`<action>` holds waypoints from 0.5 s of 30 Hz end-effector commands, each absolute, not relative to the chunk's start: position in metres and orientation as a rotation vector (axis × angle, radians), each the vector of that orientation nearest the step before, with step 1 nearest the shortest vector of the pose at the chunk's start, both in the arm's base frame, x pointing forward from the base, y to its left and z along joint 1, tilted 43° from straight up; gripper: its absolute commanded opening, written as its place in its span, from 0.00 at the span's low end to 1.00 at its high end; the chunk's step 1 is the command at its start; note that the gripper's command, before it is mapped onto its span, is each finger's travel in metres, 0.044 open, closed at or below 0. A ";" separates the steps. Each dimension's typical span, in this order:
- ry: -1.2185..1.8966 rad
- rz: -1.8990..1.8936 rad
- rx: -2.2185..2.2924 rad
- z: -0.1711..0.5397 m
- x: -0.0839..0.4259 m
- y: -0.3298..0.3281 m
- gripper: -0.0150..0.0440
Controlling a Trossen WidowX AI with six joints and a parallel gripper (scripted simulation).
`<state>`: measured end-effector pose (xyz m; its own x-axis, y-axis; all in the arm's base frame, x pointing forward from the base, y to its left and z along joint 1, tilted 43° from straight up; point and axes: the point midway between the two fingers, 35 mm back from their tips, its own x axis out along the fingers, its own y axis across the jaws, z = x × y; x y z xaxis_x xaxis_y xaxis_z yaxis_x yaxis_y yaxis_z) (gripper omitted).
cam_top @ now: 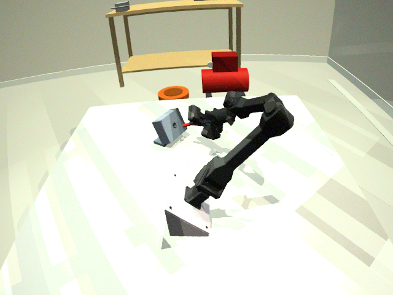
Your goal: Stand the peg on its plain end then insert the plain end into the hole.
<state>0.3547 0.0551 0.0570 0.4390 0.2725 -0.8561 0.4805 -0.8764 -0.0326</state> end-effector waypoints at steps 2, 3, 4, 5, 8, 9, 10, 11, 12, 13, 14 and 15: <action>0.680 -1.396 2.492 0.052 0.359 0.059 0.25; 0.683 -1.391 2.495 0.051 0.360 0.060 0.25; 0.687 -1.386 2.498 0.050 0.361 0.060 0.25; 0.690 -1.382 2.501 0.049 0.362 0.061 0.25; 0.701 -1.368 2.509 0.046 0.365 0.062 0.25; 0.705 -1.363 2.512 0.045 0.365 0.063 0.25; 0.709 -1.358 2.515 0.044 0.366 0.063 0.25; 0.709 -1.357 2.516 0.043 0.366 0.064 0.25; 0.710 -1.356 2.516 0.043 0.367 0.064 0.25; 0.712 -1.354 2.518 0.043 0.367 0.064 0.25; 0.714 -1.352 2.519 0.042 0.367 0.064 0.25; 0.716 -1.349 2.521 0.042 0.368 0.064 0.25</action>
<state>0.3673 0.0629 0.0439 0.4675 0.3143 -0.8262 0.4985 -0.8656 -0.0472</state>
